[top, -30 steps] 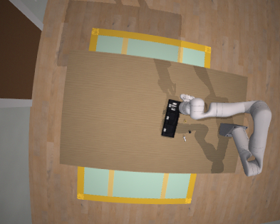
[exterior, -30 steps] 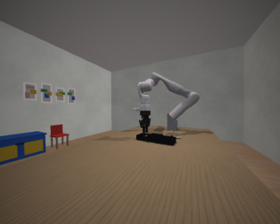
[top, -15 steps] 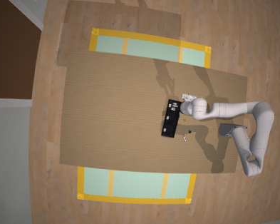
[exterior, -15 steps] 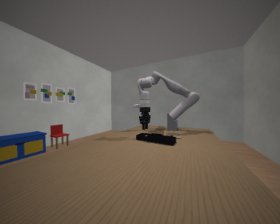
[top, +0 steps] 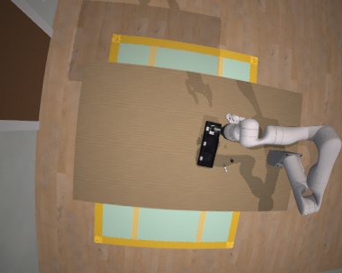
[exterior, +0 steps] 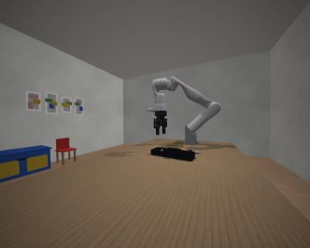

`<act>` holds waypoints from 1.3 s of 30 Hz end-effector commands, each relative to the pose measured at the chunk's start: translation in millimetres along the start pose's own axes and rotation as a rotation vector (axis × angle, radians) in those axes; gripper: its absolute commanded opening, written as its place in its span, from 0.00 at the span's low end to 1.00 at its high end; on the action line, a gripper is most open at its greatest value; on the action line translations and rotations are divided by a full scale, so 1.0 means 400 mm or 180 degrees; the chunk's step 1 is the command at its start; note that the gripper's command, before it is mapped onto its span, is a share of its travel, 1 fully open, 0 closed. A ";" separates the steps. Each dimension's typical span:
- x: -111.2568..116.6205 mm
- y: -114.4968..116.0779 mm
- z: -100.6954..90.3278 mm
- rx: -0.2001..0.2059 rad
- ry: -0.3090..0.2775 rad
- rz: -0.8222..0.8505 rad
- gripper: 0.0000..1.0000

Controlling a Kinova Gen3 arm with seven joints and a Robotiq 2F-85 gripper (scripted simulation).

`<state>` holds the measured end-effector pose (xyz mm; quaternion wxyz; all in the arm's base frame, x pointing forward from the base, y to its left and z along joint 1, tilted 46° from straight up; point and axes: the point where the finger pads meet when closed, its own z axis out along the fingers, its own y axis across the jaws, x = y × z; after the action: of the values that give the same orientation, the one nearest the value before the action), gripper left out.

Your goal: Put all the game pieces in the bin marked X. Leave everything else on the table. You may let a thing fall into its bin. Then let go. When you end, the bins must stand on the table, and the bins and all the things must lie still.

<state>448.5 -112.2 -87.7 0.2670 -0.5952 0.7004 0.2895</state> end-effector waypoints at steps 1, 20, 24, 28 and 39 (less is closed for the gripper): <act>0.007 -0.007 -0.041 0.0039 0.0030 0.0011 1.00; 0.006 -0.005 -0.211 0.0039 0.0030 0.0011 1.00; 0.006 -0.005 -0.218 0.0039 0.0030 0.0011 1.00; 0.006 -0.005 -0.218 0.0039 0.0030 0.0011 1.00; 0.006 -0.005 -0.217 0.0039 0.0030 0.0011 1.00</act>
<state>447.2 -176.0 -30.1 0.2667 -0.5939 0.7040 0.2839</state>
